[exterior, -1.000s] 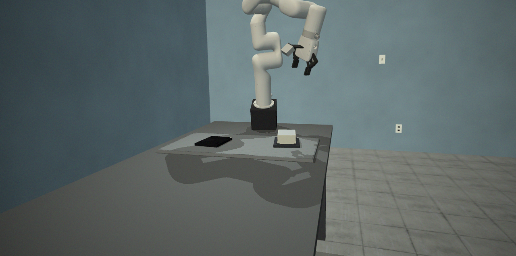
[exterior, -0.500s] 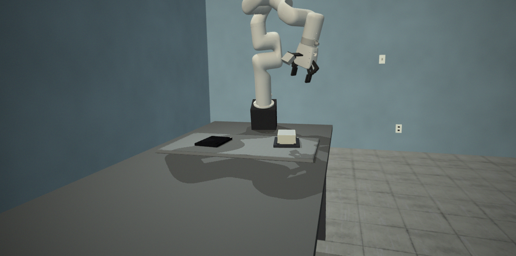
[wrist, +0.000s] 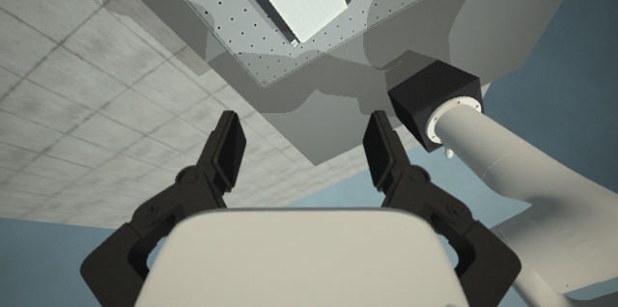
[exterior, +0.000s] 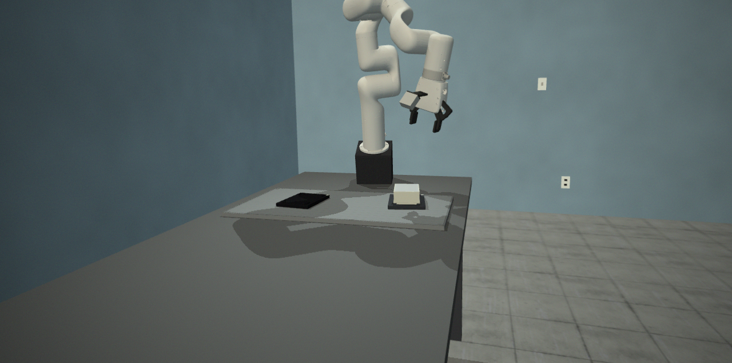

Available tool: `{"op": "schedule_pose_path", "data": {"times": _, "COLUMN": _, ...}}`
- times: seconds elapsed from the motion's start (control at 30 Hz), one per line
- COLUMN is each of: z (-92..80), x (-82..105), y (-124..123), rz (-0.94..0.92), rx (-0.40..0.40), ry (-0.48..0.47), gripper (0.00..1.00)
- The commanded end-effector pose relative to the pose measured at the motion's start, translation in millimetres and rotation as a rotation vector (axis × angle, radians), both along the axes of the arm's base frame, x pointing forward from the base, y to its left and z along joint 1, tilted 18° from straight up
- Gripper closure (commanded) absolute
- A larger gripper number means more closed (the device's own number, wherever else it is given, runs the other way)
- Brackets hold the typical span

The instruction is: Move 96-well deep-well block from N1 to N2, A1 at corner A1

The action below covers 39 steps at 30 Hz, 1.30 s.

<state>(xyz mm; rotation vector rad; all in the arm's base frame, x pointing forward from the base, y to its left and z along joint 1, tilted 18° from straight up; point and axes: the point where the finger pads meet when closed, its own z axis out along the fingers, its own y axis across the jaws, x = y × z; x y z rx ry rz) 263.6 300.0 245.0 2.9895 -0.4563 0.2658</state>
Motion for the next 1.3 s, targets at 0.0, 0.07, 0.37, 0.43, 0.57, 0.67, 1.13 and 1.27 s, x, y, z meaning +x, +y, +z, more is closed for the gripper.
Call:
{"op": "schedule_pose_path", "data": {"times": 0.0, "z": -15.4, "x": 11.3, "y": 1.1, "rz": 0.087, "rx": 0.023, "ry": -0.012, "gripper": 0.0}}
{"op": "schedule_pose_path", "data": {"times": 0.07, "z": -22.6, "x": 15.5, "y": 0.6, "rz": 0.087, "rx": 0.023, "ry": -0.012, "gripper": 0.0}}
{"op": "schedule_pose_path", "data": {"times": 0.37, "z": -42.2, "x": 26.3, "y": -2.2, "rz": 0.183, "rx": 0.039, "ry": -0.024, "gripper": 0.0}}
{"op": "schedule_pose_path", "data": {"times": 0.43, "z": -51.0, "x": 30.8, "y": -3.8, "rz": 0.213, "rx": 0.043, "ry": -0.029, "gripper": 0.0}}
{"op": "schedule_pose_path", "data": {"times": 0.57, "z": -61.5, "x": 35.8, "y": -6.3, "rz": 0.276, "rx": 0.052, "ry": -0.04, "gripper": 0.0}}
{"op": "schedule_pose_path", "data": {"times": 0.67, "z": -71.3, "x": 40.3, "y": -9.0, "rz": 0.309, "rx": 0.056, "ry": -0.046, "gripper": 0.0}}
{"op": "schedule_pose_path", "data": {"times": 1.13, "z": -110.2, "x": 54.4, "y": -24.4, "rz": 0.495, "rx": 0.075, "ry": -0.09, "gripper": 0.0}}
{"op": "schedule_pose_path", "data": {"times": 1.27, "z": -117.4, "x": 56.4, "y": -28.1, "rz": 0.524, "rx": 0.077, "ry": -0.098, "gripper": 0.0}}
